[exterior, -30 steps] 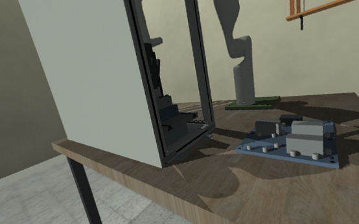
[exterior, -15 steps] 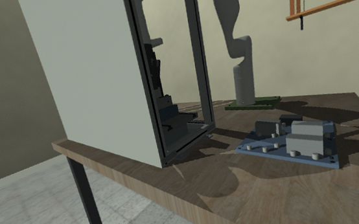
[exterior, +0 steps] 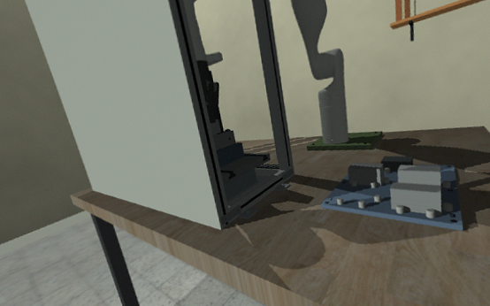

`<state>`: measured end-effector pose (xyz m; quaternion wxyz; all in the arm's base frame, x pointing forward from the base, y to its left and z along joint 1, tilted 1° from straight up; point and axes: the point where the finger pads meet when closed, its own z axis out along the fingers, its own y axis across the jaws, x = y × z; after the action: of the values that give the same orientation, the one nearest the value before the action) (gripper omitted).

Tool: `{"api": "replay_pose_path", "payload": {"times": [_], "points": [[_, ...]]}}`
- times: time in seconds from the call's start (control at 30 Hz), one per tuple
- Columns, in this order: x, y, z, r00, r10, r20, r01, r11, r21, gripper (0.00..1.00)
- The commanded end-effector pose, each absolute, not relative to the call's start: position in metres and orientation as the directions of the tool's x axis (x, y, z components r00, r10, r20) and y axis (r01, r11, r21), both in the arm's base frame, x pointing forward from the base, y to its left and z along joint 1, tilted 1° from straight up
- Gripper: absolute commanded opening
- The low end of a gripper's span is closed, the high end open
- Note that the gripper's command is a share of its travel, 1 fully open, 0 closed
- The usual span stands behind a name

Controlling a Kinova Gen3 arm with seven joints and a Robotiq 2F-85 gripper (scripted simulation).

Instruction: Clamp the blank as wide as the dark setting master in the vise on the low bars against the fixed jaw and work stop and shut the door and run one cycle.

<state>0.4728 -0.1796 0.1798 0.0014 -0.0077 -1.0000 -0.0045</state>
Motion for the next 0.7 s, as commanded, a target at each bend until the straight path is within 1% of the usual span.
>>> {"api": "replay_pose_path", "payload": {"times": [0.0, 0.67], "points": [[0.474, -0.1795, 0.1776, -1.0, 0.013, -0.003, 0.013, 1.0, 0.012, 0.1], [0.4738, -0.1795, 0.1752, -1.0, 0.013, -0.003, 0.013, 1.0, 0.012, 0.1]]}}
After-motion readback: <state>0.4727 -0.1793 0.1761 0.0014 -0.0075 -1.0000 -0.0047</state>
